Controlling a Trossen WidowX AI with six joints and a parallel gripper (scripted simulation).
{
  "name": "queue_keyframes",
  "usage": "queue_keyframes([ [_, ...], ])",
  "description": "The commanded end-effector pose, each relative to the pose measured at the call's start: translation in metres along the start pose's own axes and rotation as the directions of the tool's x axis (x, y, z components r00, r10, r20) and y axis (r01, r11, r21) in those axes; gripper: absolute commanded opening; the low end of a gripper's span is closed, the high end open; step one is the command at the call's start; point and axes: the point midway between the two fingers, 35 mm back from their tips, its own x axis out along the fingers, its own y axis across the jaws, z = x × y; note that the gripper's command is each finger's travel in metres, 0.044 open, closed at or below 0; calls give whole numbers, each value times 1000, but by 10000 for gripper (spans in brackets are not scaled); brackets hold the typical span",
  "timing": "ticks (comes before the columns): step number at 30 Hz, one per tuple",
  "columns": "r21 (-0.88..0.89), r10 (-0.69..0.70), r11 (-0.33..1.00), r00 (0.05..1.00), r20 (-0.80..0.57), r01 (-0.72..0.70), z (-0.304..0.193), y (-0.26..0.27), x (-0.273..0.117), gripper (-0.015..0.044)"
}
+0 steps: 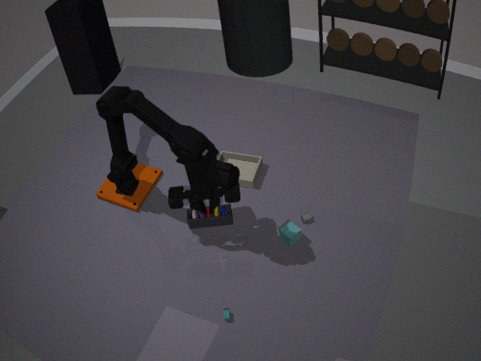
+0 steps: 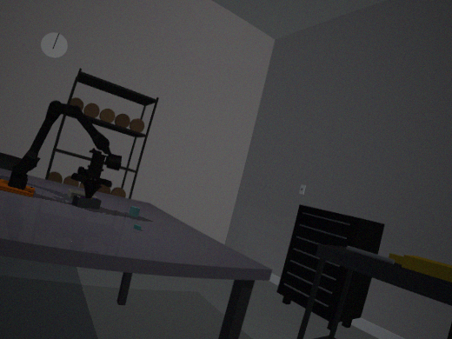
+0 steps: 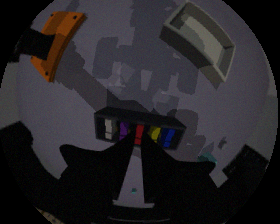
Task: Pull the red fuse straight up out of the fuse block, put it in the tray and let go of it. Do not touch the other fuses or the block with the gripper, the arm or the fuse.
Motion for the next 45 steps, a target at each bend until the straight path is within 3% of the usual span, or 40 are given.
queue_keyframes([
  [1, 0, 0, 1000, 1000, 0, 0, 0, 0, 0, 1],
  [45, -2, -1, 1000, 1000, 2, 1, 0, -1, -20, 0],
])
